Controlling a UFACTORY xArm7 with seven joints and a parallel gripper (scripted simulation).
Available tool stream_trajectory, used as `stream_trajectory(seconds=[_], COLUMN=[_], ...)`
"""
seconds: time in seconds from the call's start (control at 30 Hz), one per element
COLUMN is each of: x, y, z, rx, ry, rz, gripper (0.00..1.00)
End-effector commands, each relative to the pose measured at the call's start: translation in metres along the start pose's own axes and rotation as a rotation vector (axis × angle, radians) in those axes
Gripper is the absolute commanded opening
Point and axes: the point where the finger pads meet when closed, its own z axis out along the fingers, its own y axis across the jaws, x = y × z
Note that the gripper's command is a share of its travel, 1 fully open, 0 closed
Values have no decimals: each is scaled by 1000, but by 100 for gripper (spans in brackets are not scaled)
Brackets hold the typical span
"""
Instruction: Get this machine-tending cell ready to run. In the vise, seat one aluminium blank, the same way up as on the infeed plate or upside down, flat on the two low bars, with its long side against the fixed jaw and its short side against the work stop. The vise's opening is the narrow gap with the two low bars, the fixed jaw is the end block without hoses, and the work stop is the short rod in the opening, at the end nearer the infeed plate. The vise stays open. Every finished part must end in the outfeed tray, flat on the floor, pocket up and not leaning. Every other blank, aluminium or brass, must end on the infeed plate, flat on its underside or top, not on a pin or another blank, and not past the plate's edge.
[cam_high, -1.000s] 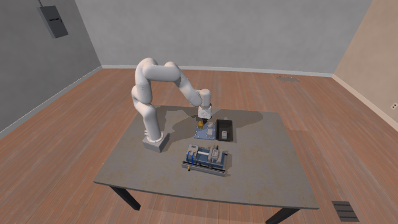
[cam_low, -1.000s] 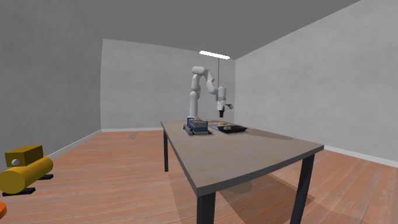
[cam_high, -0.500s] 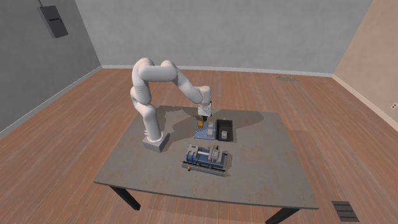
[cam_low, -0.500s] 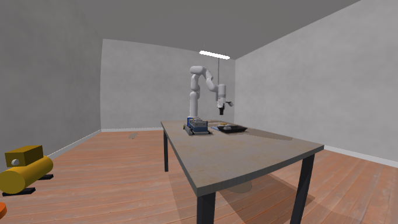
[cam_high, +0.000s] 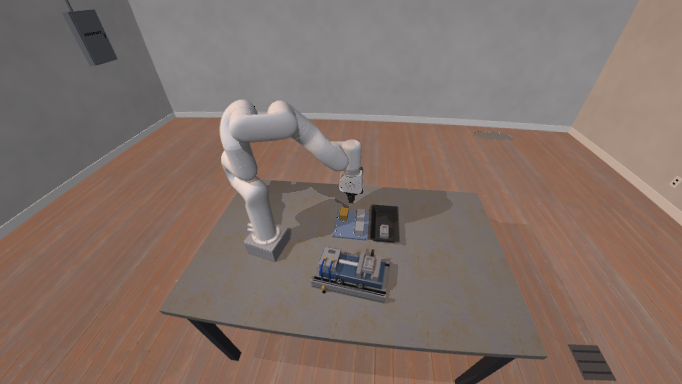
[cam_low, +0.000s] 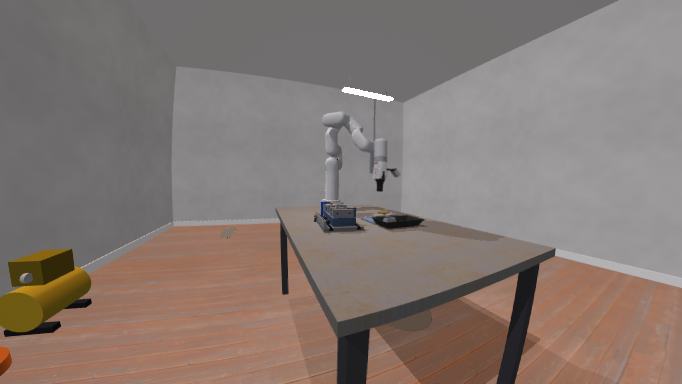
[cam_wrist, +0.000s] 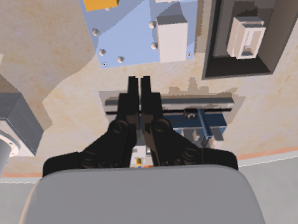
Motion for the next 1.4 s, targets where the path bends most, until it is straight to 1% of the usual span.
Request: stream_trajectory(seconds=[0.0, 0.2, 0.23, 0.27, 0.33, 0.4, 0.47, 0.5, 0.53, 0.6, 0.73, 0.9, 1.37], x=[1, 1, 0, -1, -4, -5, -5, -4, -4, -2, 5, 18, 19], y=[1, 1, 5, 12, 41, 55, 55, 75, 87, 98, 130, 162, 164], z=[-5, -7, -7, -9, -16, -18, -18, -21, -22, -23, -20, -7, -4], rx=[-3, -3, -3, -4, -5, -6, -6, -7, -7, -7, -6, -1, -1], ry=[2, 2, -1, -6, -20, -25, -25, -29, -30, -29, -21, -1, 1], rz=[0, 0, 4, 11, 35, 44, 44, 52, 54, 53, 40, 3, 0], gripper=[0, 0, 0, 0, 0, 0, 0, 0, 0, 0, 0, 0, 0])
